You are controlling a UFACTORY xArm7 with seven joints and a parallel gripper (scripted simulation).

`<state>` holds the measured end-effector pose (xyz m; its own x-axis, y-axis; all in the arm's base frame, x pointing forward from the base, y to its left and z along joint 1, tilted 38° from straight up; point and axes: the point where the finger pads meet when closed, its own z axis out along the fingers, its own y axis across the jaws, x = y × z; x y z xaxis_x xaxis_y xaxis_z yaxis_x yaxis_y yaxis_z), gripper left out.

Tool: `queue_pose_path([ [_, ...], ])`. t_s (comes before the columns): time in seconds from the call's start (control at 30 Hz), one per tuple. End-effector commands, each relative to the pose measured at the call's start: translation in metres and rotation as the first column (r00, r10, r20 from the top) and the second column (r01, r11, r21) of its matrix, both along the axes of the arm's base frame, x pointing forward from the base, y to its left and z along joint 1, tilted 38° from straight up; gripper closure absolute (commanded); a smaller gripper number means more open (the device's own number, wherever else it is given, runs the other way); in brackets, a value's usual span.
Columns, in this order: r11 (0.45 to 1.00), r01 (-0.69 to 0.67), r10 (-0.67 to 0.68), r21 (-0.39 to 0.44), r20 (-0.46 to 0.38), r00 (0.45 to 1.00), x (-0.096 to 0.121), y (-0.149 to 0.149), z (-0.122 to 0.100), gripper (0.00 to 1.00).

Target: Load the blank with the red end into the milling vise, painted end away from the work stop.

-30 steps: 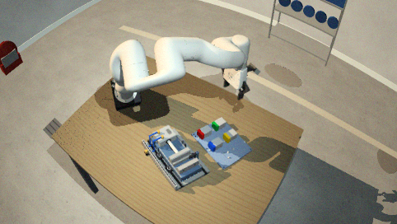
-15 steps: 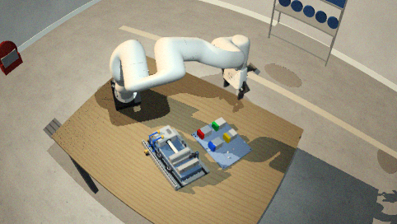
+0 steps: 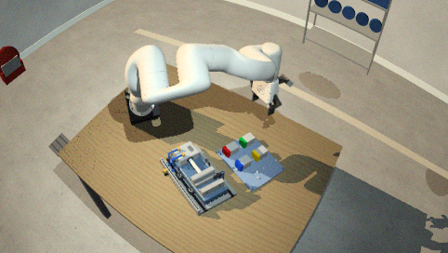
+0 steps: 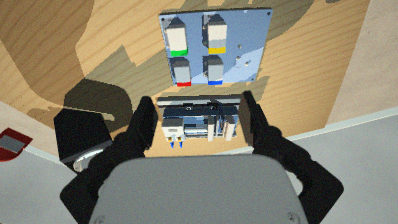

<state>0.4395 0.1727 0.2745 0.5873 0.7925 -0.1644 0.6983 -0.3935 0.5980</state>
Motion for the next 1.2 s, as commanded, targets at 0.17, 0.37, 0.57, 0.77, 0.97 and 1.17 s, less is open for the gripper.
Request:
queue_pose_path([
  [0.17,1.000,-0.003,0.003,0.002,0.003,1.000,0.015,-0.010,-0.023,0.00],
  [0.37,1.000,-0.003,0.003,0.002,0.003,1.000,0.014,-0.009,-0.022,0.00],
  [0.57,1.000,-0.003,0.003,0.002,0.003,1.000,0.012,-0.008,-0.019,0.00],
  [0.77,1.000,-0.003,0.003,0.002,0.003,1.000,0.011,-0.007,-0.017,0.00],
  [0.97,1.000,-0.003,0.003,0.002,0.003,1.000,0.011,-0.007,-0.016,0.00],
  [1.17,1.000,-0.003,0.003,0.002,0.003,1.000,0.010,-0.006,-0.015,0.00],
])
